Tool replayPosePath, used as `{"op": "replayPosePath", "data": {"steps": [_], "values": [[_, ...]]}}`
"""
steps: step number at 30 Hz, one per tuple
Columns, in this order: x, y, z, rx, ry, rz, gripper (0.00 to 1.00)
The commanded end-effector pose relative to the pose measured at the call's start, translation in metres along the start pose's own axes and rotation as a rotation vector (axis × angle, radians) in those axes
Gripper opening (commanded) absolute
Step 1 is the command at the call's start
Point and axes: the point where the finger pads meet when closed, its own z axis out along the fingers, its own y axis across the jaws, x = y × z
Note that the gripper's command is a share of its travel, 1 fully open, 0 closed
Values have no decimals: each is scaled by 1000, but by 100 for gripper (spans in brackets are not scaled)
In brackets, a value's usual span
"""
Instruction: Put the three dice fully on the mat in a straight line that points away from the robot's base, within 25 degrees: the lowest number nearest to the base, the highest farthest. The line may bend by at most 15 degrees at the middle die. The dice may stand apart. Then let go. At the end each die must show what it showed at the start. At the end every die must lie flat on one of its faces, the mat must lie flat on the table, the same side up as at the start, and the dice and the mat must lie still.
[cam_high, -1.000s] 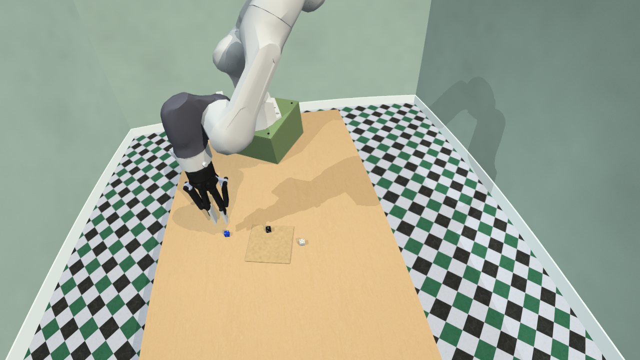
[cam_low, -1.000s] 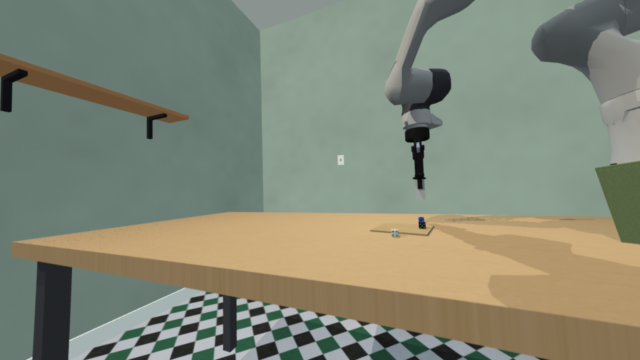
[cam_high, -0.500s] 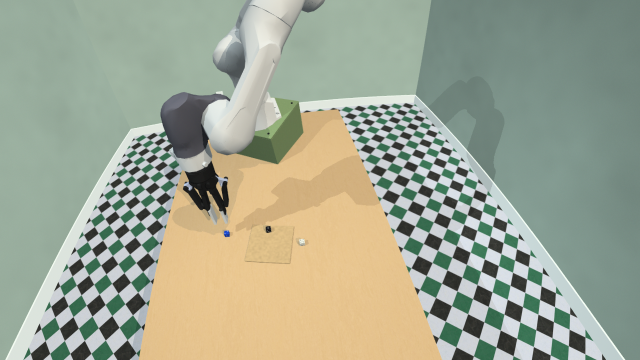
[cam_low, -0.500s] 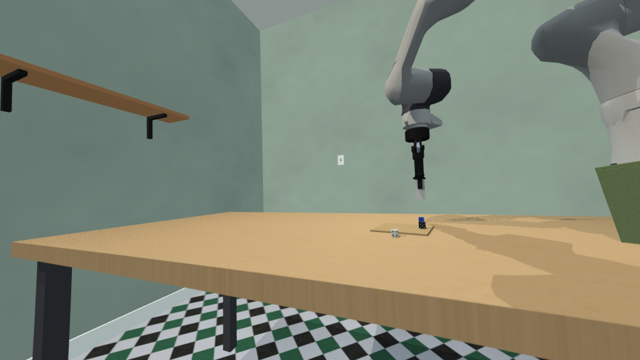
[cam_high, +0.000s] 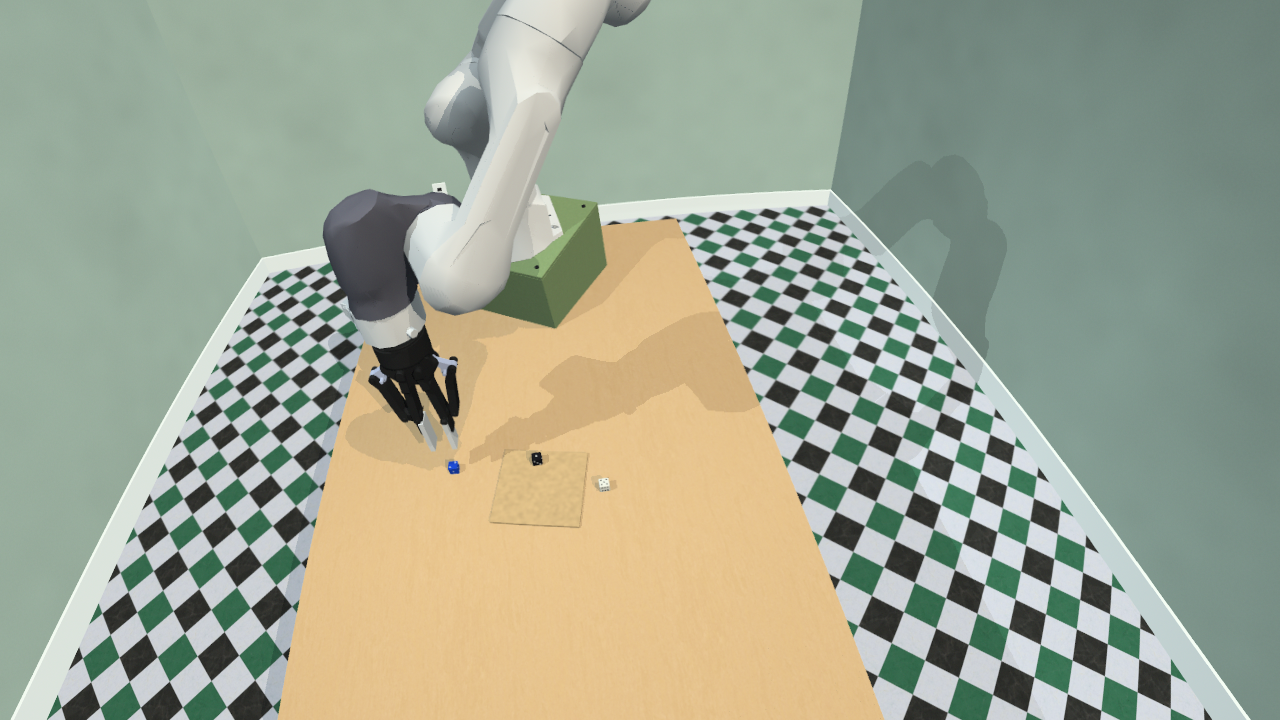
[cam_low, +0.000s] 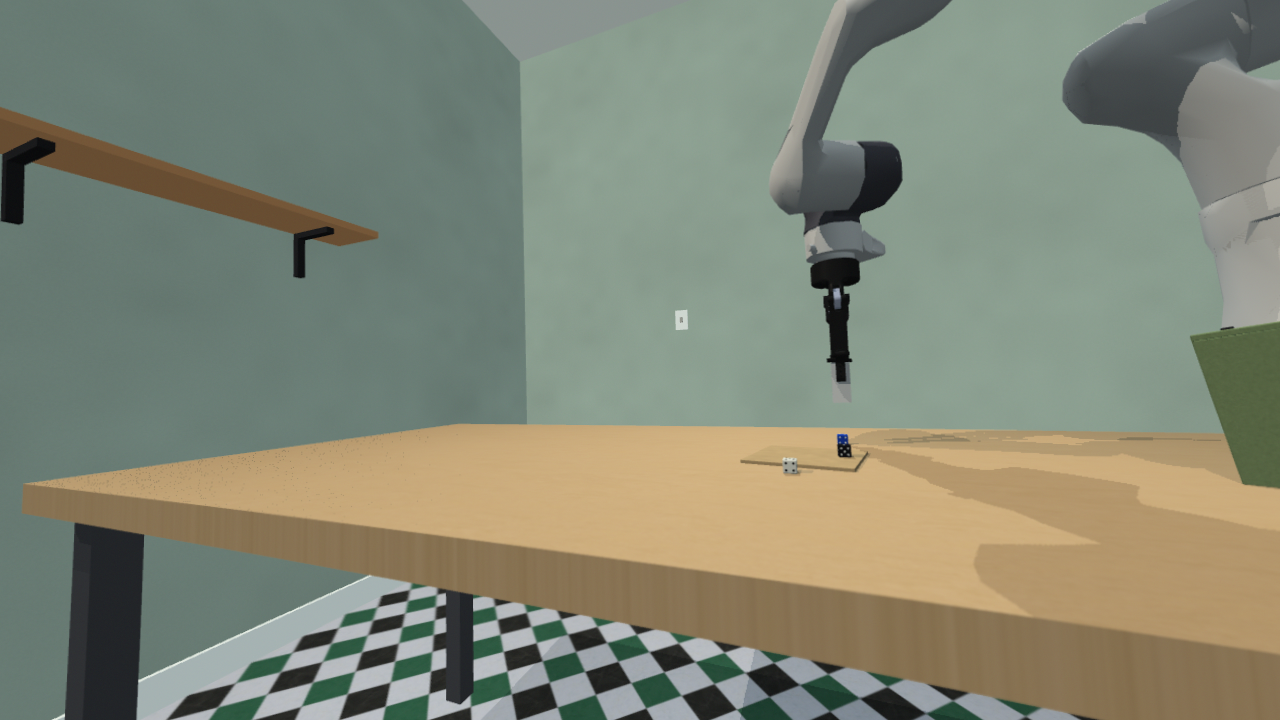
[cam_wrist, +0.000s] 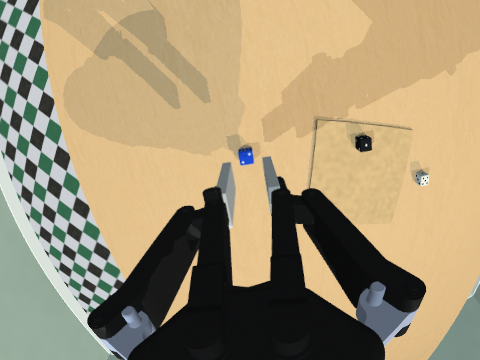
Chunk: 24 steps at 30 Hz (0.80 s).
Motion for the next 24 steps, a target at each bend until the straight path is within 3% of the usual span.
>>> {"op": "replayPosePath", "data": {"steps": [1, 24], "values": [[-2, -2, 2, 4, -4, -6, 19], [-2, -2, 34, 4, -4, -6, 19]]}}
